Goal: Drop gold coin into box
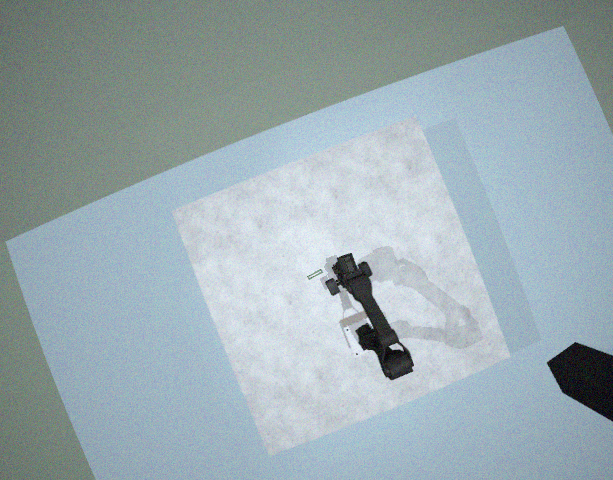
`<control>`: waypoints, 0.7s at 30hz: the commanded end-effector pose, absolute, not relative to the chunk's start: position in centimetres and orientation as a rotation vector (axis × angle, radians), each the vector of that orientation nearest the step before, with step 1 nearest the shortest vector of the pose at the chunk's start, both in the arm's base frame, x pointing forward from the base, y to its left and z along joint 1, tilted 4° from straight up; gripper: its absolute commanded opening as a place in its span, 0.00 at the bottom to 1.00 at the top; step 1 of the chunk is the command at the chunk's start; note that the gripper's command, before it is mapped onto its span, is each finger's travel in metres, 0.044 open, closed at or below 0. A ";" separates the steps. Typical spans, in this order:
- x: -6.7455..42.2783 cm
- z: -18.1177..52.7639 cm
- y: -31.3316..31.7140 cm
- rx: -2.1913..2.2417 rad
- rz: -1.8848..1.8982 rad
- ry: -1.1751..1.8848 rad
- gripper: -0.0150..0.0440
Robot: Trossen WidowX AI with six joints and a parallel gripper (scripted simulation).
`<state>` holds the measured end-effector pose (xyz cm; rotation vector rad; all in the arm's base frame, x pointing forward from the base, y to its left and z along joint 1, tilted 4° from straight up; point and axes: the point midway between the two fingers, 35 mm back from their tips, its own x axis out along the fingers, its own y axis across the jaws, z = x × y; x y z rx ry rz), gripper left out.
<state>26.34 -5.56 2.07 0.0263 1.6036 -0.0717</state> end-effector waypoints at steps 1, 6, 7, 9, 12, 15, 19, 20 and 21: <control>26.3 1.8 -5.6 0.018 -0.064 1.603 0.25; 26.3 1.5 -5.6 0.017 -0.063 1.603 0.25; 26.3 1.5 -5.6 0.018 -0.064 1.603 0.25; 26.3 1.4 -5.6 0.018 -0.064 1.603 0.25; 26.3 1.2 -5.6 0.018 -0.065 1.603 0.25; 26.3 1.1 -5.6 0.019 -0.065 1.603 0.25; 26.3 1.2 -5.6 0.024 -0.069 1.604 0.43; 26.3 1.2 -5.6 0.024 -0.069 1.604 0.48; 26.3 1.2 -5.6 0.024 -0.069 1.604 0.52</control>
